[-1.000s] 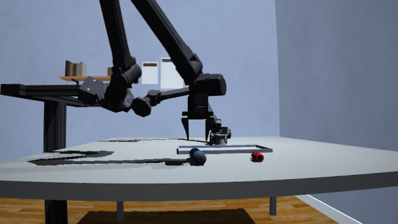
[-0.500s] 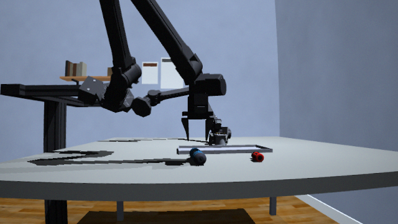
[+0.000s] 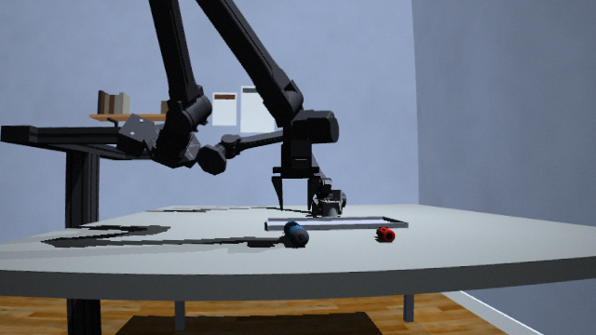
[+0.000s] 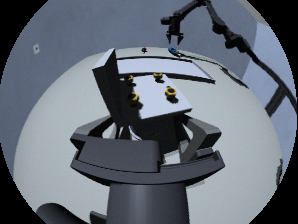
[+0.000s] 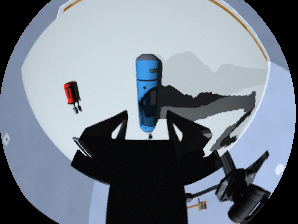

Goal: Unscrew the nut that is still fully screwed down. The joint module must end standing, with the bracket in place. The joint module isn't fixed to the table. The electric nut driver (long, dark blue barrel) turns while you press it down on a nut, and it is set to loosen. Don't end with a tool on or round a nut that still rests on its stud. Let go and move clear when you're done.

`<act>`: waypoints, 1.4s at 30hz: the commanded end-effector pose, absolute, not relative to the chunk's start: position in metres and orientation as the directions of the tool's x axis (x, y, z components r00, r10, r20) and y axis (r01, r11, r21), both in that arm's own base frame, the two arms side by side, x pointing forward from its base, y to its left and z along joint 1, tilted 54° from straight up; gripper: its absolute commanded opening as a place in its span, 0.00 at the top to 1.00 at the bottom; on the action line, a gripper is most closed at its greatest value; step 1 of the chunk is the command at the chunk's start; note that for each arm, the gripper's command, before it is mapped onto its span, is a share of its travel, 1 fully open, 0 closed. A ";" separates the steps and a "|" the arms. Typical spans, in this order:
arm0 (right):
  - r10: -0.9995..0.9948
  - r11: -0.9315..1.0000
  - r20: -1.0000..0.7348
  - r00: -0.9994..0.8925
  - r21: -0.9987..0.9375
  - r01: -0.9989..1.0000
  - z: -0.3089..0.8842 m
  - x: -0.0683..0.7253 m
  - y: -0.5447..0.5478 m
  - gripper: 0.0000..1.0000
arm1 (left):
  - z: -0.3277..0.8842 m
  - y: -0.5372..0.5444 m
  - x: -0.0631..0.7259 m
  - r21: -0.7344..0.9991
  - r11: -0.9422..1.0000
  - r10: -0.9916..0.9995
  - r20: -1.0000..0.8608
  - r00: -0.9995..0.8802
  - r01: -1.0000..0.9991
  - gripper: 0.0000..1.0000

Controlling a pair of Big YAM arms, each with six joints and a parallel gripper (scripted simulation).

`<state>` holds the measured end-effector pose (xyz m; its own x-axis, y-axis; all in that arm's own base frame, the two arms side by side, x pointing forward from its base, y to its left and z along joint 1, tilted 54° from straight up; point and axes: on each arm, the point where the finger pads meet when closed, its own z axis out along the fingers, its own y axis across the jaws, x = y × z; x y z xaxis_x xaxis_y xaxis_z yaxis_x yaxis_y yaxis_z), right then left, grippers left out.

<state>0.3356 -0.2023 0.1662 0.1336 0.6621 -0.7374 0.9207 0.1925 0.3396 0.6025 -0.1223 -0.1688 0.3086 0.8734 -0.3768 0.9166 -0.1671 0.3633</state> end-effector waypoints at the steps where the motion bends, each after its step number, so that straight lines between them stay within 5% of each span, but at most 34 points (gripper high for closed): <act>1: 0.660 0.195 -0.738 0.142 0.350 0.916 0.173 0.338 -0.202 0.35 | -0.166 -0.128 0.605 0.371 -0.173 0.871 -0.375 0.318 0.912 0.14; 42: 0.660 0.195 -0.738 0.142 0.350 0.916 0.173 0.338 -0.202 0.35 | -0.147 -0.111 0.596 0.363 -0.172 0.872 -0.376 0.313 0.916 0.14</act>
<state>0.3356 -0.2023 0.1662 0.1336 0.6621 -0.7374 0.9207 0.1925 0.3396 0.6000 -0.1146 -0.1504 0.3087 0.8742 -0.3748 0.9147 -0.1648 0.3689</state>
